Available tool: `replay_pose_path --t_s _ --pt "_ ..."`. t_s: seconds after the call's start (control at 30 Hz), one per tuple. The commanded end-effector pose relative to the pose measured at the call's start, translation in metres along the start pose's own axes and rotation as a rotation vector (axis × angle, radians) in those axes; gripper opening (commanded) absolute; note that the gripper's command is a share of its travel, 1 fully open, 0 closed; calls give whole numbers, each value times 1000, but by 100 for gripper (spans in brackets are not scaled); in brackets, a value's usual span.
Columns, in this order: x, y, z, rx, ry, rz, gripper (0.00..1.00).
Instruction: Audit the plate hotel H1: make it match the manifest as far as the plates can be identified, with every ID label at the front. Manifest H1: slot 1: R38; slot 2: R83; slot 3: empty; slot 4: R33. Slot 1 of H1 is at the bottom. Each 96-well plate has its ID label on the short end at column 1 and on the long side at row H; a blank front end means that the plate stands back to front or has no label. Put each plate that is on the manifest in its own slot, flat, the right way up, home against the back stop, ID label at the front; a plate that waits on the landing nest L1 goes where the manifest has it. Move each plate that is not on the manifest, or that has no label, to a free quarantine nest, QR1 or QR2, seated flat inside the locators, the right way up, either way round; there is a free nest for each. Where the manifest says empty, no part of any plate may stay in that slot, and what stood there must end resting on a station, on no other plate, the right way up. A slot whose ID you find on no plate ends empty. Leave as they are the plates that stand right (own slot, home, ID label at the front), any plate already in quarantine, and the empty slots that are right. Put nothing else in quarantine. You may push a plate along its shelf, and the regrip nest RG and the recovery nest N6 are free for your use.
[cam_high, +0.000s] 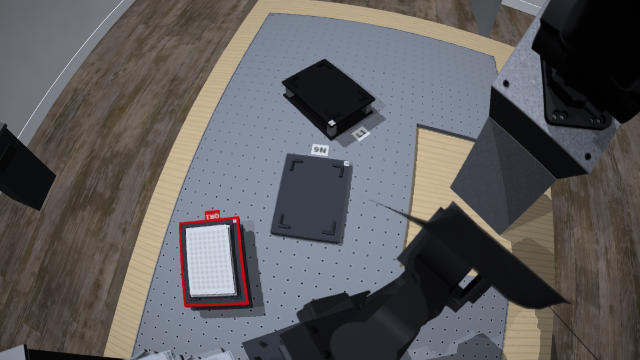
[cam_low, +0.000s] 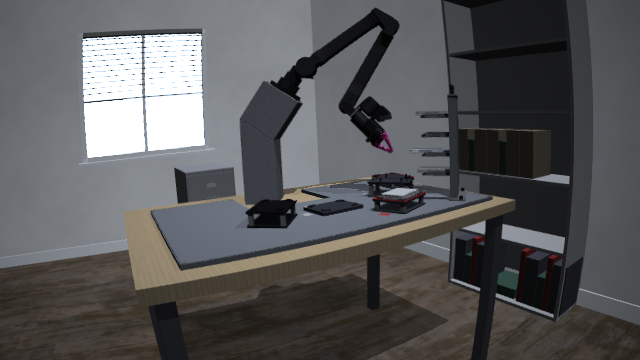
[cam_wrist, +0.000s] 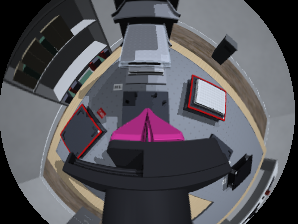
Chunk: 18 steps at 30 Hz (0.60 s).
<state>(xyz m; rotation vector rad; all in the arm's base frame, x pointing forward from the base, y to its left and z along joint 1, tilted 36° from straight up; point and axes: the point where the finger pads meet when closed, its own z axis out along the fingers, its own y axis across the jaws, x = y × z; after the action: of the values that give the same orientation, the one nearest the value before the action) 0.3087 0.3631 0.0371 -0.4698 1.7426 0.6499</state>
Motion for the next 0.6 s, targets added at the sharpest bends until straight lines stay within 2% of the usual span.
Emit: replay_pose_path --t_s 0.0,0.5,0.57 --pt "0 2 -4 -8 -9 6 0" --pt "0 2 -4 -8 -9 6 0" --pt "-1 9 1 -23 -19 19 0"
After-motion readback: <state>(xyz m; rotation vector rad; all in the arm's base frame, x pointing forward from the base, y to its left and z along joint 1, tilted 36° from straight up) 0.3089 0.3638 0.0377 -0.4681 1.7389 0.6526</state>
